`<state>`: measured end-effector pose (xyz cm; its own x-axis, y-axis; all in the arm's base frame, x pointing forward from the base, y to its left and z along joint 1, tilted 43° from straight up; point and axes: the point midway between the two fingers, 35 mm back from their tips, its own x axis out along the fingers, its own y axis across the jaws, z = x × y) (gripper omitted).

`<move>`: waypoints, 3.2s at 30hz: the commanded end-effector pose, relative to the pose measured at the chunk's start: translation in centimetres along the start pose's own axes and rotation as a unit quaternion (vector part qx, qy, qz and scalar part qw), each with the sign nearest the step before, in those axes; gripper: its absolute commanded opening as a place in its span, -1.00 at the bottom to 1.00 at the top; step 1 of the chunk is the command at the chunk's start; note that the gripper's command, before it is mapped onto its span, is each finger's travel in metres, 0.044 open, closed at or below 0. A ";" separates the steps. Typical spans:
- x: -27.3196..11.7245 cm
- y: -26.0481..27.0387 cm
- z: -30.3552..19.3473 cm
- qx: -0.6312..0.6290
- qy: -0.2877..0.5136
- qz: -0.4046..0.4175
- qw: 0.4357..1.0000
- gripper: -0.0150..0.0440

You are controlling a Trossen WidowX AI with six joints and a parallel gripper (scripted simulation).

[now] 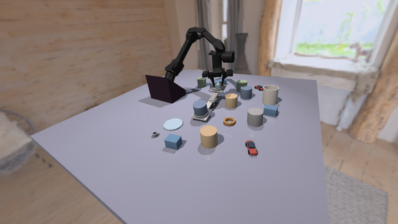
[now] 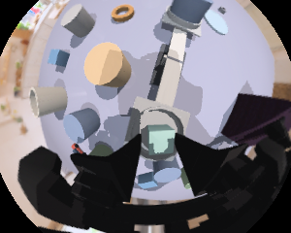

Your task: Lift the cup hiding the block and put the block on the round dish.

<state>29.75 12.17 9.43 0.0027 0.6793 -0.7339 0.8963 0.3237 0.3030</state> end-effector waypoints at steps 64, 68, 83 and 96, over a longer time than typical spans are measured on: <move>-7.8 -3.6 14.3 -0.004 -0.031 -0.007 0.999 -0.49; -7.5 -4.5 16.0 -0.004 -0.032 -0.008 0.999 -0.49; -6.0 -8.5 21.9 -0.008 -0.033 -0.012 0.999 -0.49; -4.3 -13.2 26.4 0.000 -0.029 -0.014 0.999 -0.49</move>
<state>29.97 -11.58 -6.43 0.0005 0.6355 -0.7721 0.8978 0.3398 0.2803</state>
